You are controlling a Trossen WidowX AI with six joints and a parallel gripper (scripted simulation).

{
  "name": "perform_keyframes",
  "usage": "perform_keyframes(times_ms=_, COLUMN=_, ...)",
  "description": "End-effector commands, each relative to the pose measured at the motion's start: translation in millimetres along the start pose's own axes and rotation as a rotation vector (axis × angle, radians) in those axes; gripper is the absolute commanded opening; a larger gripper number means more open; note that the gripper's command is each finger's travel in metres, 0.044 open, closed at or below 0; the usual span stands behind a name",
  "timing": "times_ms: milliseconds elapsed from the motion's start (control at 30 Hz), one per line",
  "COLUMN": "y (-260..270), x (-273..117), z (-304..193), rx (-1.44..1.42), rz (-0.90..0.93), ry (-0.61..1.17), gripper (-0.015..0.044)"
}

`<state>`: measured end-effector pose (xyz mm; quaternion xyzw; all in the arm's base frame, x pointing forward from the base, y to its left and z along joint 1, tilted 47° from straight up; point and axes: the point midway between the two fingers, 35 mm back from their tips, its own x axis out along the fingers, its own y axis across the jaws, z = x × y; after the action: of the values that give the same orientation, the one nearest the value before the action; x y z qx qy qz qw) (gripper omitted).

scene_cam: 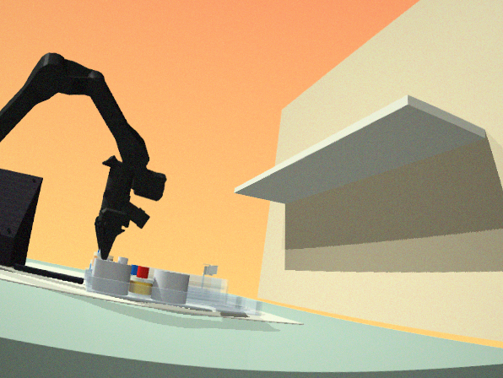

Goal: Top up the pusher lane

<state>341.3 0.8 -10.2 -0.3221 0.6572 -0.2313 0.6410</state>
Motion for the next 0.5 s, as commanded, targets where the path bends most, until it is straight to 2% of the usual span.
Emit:
perform_keyframes(times_ms=0, y=-1.9, x=-0.5, z=7.4, rx=0.015, rz=-0.005, ry=-0.023, gripper=0.0)
perform_keyframes(times_ms=467, y=-1.9, x=4.3, z=7.5, rx=0.015, rz=-0.005, ry=-0.023, gripper=0.0)
